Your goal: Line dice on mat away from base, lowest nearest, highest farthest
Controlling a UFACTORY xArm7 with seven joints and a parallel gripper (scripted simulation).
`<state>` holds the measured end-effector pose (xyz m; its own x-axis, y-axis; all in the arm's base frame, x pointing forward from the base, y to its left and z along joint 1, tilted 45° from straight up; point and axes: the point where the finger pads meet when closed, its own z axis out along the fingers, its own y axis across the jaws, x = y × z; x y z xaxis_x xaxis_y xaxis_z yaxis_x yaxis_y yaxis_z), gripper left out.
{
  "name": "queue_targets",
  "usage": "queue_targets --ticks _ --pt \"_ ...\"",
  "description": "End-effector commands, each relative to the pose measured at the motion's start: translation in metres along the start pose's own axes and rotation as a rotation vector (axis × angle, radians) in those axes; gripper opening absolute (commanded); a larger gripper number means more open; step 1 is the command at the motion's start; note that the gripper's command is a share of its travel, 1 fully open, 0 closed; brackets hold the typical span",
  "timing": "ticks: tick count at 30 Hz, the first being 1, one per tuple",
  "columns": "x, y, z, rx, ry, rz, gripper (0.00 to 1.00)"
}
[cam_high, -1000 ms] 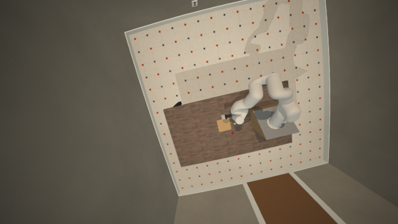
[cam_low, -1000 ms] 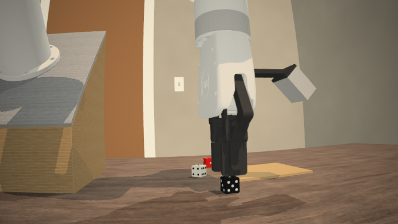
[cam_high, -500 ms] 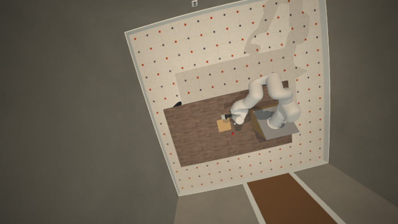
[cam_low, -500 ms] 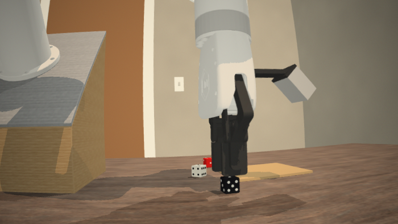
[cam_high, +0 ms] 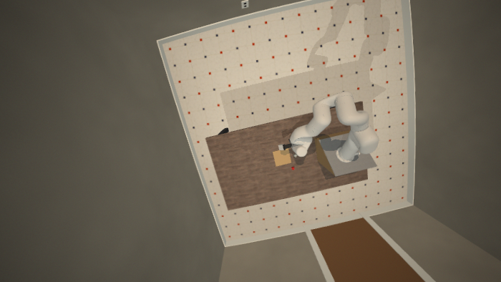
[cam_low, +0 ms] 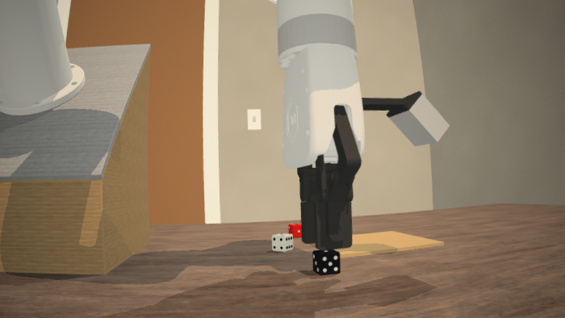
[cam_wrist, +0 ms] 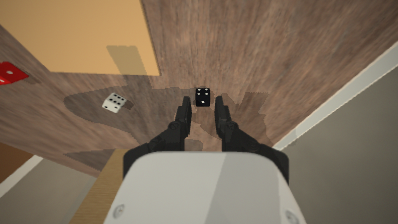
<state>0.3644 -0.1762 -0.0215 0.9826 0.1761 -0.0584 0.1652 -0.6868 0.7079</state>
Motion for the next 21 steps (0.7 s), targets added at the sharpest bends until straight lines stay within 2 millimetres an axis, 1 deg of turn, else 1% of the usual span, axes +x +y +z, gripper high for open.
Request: queue_targets --ticks 1,21 --pt "0.0013 -0.0005 -0.001 0.001 0.003 -0.001 0.36" --pt "0.0013 -0.0005 -0.001 0.001 0.003 -0.001 0.36"
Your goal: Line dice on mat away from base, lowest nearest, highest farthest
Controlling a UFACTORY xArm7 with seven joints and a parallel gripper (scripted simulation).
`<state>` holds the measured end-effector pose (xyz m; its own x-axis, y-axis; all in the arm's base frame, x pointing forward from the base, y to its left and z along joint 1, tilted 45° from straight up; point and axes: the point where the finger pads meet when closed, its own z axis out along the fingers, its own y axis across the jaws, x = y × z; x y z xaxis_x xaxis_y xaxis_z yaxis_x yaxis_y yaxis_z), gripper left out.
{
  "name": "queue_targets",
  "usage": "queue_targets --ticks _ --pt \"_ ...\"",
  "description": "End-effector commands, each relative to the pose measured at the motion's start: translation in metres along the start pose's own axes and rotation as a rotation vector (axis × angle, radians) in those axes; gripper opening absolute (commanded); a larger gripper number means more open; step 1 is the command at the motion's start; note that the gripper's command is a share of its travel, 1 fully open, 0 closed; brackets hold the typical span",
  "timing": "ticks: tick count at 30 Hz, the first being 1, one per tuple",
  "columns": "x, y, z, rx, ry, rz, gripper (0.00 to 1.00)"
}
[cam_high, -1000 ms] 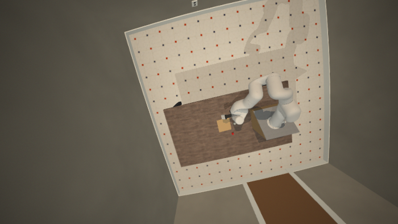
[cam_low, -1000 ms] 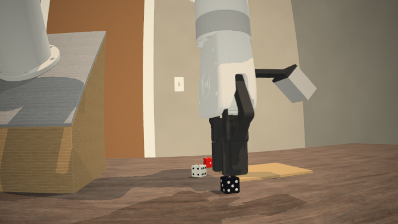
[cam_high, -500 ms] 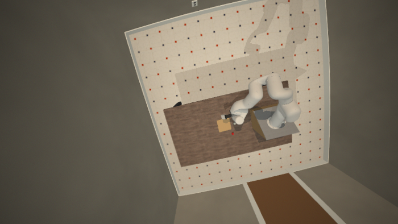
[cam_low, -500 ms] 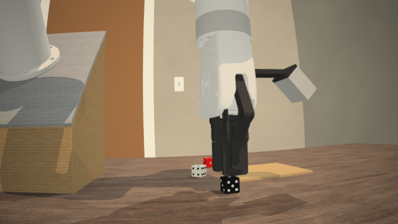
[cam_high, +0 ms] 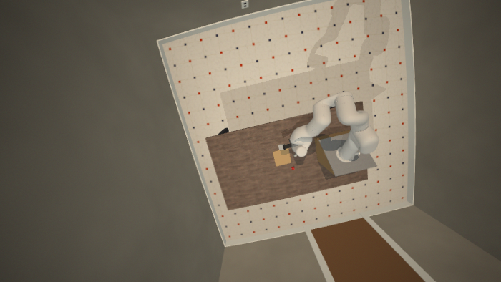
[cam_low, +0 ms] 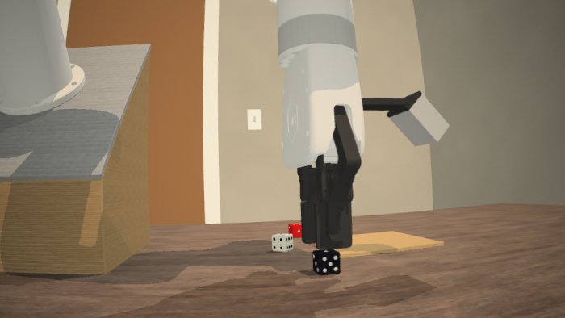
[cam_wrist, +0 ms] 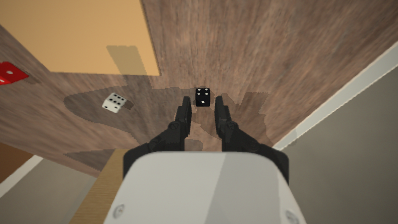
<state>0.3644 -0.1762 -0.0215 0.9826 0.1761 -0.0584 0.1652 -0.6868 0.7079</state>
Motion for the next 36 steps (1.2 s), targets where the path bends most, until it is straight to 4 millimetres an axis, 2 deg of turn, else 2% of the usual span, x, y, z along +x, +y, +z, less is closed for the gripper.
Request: queue_targets --ticks 1,14,36 --pt "0.001 -0.001 -0.001 0.001 0.003 -0.001 0.36" --pt "0.001 0.0 0.0 0.001 0.003 -0.001 0.36" --pt "0.001 -0.001 0.023 0.001 0.003 -0.001 0.36"
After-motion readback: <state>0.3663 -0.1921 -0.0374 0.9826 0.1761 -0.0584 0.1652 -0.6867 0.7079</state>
